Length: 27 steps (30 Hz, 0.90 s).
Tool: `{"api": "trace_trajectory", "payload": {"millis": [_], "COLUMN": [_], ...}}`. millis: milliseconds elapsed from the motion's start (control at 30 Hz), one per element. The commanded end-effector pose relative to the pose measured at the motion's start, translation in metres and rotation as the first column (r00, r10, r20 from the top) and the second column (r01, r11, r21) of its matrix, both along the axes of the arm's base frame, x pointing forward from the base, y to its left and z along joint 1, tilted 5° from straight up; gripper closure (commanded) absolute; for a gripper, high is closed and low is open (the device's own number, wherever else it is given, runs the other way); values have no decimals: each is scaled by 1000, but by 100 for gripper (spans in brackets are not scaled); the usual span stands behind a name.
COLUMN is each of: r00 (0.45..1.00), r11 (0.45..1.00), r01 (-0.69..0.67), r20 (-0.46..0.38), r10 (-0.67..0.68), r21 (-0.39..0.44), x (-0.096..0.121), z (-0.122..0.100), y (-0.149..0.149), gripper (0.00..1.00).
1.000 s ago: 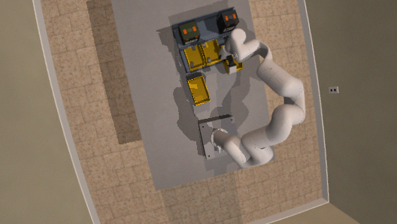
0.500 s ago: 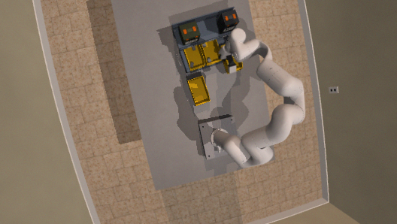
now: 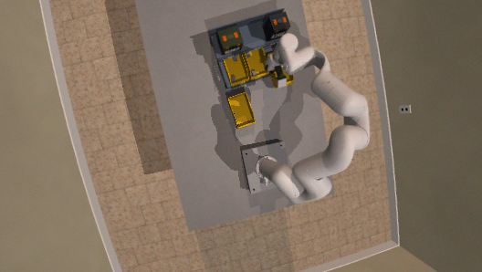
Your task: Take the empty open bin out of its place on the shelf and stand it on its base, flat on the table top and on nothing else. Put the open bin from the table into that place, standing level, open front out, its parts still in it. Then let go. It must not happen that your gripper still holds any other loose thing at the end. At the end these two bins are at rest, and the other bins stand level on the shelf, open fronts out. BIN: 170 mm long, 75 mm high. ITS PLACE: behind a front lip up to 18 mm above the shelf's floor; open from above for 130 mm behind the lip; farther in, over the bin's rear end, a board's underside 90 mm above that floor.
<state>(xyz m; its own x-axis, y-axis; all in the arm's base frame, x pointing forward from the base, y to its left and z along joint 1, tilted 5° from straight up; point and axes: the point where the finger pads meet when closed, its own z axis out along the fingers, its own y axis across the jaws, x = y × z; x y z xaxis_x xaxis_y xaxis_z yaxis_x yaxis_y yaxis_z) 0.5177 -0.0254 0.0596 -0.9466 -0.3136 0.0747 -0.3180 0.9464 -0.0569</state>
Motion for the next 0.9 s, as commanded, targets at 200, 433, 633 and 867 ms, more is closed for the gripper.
{"api": "trace_trajectory", "payload": {"millis": [200, 433, 633, 867], "r00": [1000, 1000, 1000, 1000], "r11": [1000, 1000, 1000, 1000], "r01": [-1, -1, -1, -1], "r20": [11, 16, 18, 20], "r10": [1, 1, 1, 1], "r21": [2, 4, 4, 5], "x": [6, 9, 10, 11], "z": [2, 1, 1, 1], "y": [2, 3, 3, 3], "gripper": [100, 100, 100, 100]}}
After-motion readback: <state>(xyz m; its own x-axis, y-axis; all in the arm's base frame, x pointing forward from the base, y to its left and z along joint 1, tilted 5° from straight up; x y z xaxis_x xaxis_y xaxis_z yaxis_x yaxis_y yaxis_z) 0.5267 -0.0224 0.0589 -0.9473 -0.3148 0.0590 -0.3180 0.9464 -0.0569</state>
